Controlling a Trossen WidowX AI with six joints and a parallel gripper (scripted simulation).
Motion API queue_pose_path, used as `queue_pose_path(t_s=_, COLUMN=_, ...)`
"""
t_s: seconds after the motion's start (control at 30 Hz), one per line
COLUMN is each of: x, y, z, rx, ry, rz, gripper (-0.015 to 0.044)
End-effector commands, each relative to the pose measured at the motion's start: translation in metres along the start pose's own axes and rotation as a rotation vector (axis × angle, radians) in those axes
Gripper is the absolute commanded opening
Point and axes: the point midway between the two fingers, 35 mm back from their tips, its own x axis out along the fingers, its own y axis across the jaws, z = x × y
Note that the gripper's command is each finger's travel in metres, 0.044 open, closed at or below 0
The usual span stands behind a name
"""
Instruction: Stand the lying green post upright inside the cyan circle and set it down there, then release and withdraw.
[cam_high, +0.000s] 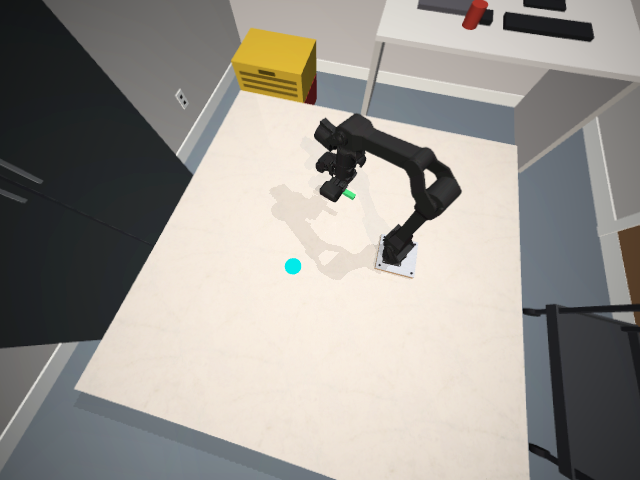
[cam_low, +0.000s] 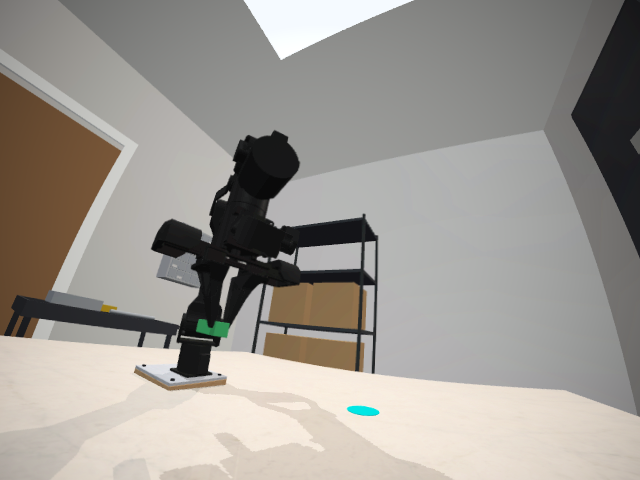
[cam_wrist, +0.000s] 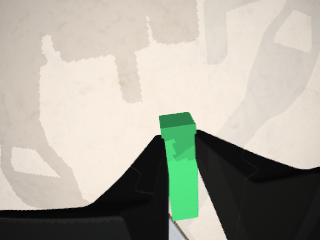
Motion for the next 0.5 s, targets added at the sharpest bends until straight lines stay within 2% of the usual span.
queue_pose_path(t_s=0.0, x=-0.004, y=0.003, z=-0.001, rx=-0.007, ry=0.003, rz=0.005, gripper=0.0023)
queue_pose_path(t_s=0.47, x=-0.009, y=0.035, z=0.017, rx=-0.209, ry=0.002, rz=0.011, gripper=0.0023)
